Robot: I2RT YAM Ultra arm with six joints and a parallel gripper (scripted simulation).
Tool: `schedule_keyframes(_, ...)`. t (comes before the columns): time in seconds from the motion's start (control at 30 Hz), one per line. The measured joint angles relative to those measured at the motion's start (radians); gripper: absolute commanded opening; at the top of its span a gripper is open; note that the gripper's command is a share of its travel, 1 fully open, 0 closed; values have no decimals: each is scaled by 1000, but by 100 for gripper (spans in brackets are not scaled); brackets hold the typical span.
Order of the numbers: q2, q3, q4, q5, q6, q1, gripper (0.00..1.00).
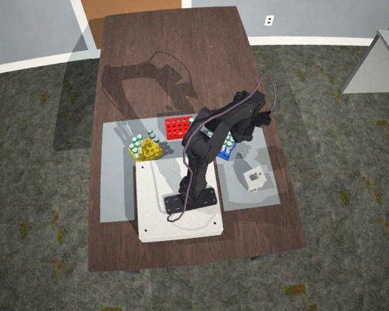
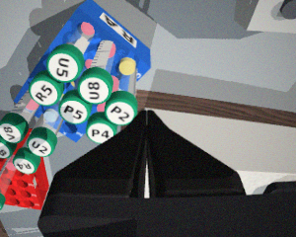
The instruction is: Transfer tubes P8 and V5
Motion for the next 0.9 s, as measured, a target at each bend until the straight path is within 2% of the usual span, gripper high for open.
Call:
schedule_keyframes(0.3, 0, 0, 0, 4, -95, -106, 0)
schedule_keyframes(0.9, 0, 0, 0, 3, -120, -99, 0)
